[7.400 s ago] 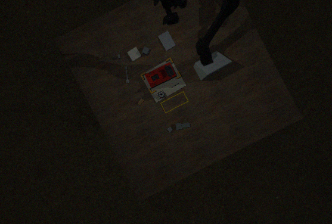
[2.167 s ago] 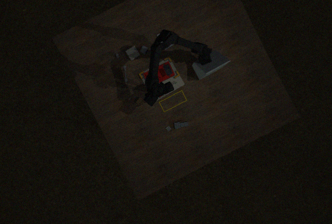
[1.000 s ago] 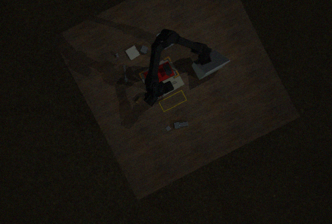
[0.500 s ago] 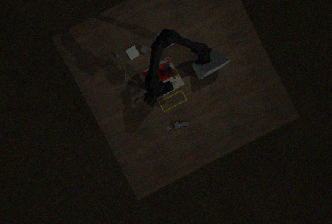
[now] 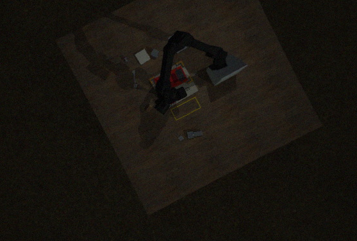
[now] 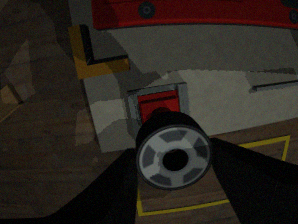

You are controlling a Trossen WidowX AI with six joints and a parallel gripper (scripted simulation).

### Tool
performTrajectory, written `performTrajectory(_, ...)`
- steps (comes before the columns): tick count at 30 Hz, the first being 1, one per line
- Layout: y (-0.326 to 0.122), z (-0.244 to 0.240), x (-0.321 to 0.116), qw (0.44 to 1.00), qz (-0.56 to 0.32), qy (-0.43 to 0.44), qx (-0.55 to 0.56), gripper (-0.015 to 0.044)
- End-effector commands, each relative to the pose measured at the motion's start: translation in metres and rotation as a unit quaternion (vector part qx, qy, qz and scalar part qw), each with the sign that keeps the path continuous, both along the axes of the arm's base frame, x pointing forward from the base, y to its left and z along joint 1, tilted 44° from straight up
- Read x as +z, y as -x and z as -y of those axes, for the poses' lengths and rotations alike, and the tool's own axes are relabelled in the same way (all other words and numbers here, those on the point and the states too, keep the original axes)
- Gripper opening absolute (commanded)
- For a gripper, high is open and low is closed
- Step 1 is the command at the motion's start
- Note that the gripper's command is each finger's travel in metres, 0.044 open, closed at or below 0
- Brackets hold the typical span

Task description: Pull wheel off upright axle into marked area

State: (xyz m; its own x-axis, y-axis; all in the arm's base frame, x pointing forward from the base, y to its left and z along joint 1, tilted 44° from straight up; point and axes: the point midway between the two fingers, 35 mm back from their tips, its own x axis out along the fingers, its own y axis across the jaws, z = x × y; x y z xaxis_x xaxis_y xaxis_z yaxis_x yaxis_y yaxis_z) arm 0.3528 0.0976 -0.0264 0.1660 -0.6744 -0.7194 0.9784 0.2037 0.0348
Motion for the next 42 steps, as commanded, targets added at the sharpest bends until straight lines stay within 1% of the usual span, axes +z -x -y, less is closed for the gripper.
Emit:
performTrajectory(1, 0.001, -0.001, 0.001, 1.0, 0.001, -0.003, -0.003, 0.0)
performTrajectory(13, 0.002, -0.006, 0.005, 1.0, 0.001, -0.003, -0.002, 0.0)
performTrajectory(24, 0.008, -0.027, 0.03, 1.0, 0.001, -0.003, -0.002, 0.0)
performTrajectory(26, 0.009, -0.025, 0.024, 1.0, -0.001, 0.0, 0.001, 0.0)
performTrajectory(42, 0.054, -0.066, -0.016, 1.0, -0.002, -0.006, 0.0, 0.0)
